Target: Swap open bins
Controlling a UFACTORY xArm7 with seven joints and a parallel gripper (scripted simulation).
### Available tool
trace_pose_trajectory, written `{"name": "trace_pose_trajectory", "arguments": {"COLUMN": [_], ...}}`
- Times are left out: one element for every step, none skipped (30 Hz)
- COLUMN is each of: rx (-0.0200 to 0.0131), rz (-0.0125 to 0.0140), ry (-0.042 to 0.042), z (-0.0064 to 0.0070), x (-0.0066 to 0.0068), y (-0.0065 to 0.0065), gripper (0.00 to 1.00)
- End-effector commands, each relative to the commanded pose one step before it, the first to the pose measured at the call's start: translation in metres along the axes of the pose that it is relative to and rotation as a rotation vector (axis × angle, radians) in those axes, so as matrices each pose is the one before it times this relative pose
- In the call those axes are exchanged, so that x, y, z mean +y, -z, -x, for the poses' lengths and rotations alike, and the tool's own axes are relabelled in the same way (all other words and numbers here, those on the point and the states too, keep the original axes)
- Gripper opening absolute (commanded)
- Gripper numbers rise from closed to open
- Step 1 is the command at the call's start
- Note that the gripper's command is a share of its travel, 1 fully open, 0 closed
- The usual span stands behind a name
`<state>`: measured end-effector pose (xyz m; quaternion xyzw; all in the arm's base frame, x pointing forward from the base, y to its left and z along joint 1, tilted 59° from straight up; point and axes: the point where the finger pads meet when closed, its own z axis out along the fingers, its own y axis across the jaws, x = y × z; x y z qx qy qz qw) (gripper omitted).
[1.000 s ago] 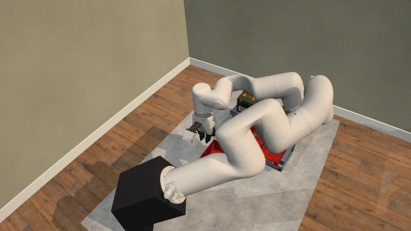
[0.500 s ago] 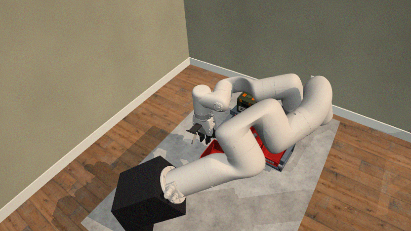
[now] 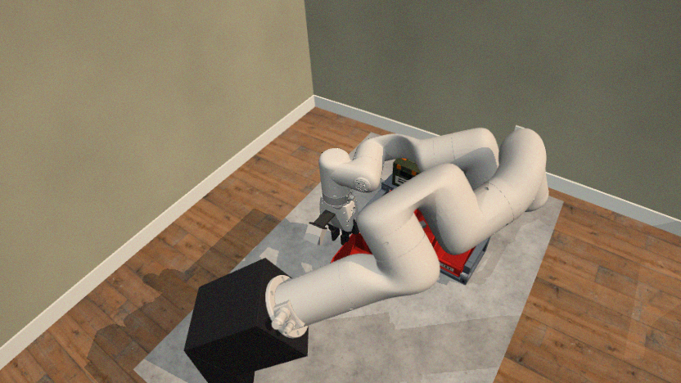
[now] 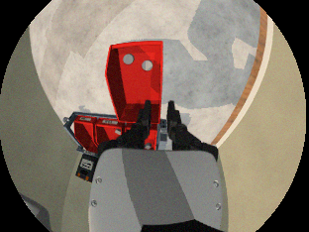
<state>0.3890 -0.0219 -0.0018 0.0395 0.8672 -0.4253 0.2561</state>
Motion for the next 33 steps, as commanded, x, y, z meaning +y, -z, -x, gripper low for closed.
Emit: {"name": "trace_pose_trajectory", "arguments": {"rx": [-0.00277,0.00000,0.00000,0.00000,0.00000,0.00000,0.00000,0.00000,0.00000,0.00000,0.00000,0.00000,0.00000,0.00000,0.00000,0.00000,0.00000,0.00000,0.00000,0.00000,0.00000,0.00000,0.00000,0.00000,0.00000,0.00000,0.00000,0.00000,0.00000,0.00000,0.00000,0.00000,0.00000], "rz": [0.00346,0.00000,0.00000,0.00000,0.00000,0.00000,0.00000,0.00000,0.00000,0.00000,0.00000,0.00000,0.00000,0.00000,0.00000,0.00000,0.00000,0.00000,0.00000,0.00000,0.00000,0.00000,0.00000,0.00000,0.00000,0.00000,0.00000,0.00000,0.00000,0.00000,0.00000,0.00000,0.00000], "ry": [0.00042,-0.00001,0.00001,-0.00001,0.00000,0.00000,0.00000,0.00000,-0.00001,0.00001,-0.00001,0.00000,0.00001,0.00000,0.00000,0.00000,0.00001,0.00000,0.00000,0.00000,0.00000,0.00000,0.00000,0.00000,0.00000,0.00000,0.00000,0.00000,0.00000,0.00000,0.00000,0.00000,0.00000], "z": [0.00086,0.00003,0.00001,0.00003,0.00002,0.00002,0.00000,0.00000,0.00002,0.00001,0.00002,0.00002,0.00001,0.00002,0.00002,0.00001,0.00001,0.00001,0.00001,0.00001,0.00001,0.00000,0.00000,0.00000,0.00000,0.00000,0.00000,0.00000,0.00000,0.00000,0.00000,0.00000,0.00000], "x": [0.00153,0.00006,0.00005,0.00006,0.00005,0.00005,0.00000,0.00000,0.00005,0.00004,0.00005,0.00004,0.00004,0.00004,0.00004,0.00003,0.00003,0.00003,0.00003,0.00002,0.00002,0.00001,0.00001,0.00000,0.00000,0.00001,0.00001,0.00000,0.00000,0.00000,0.00000,0.00000,0.00000], "y": [-0.00530,-0.00211,-0.00208,-0.00204,-0.00199,-0.00194,0.00000,0.00000,-0.00187,-0.00180,-0.00172,-0.00163,-0.00153,-0.00144,-0.00133,-0.00122,-0.00110,-0.00099,-0.00088,-0.00076,-0.00065,-0.00054,-0.00044,0.00000,0.00000,-0.00034,-0.00026,-0.00018,-0.00011,-0.00006,-0.00002,0.00000,0.00000], "gripper": [0.26,0.26,0.26,0.26,0.26,0.26,0.26,0.26,0.26,0.26,0.26,0.26,0.26,0.26,0.26,0.26,0.26,0.26,0.26,0.26,0.26,0.26,0.26,0.26,0.26,0.26,0.26,0.26,0.26,0.26,0.26,0.26,0.26]}}
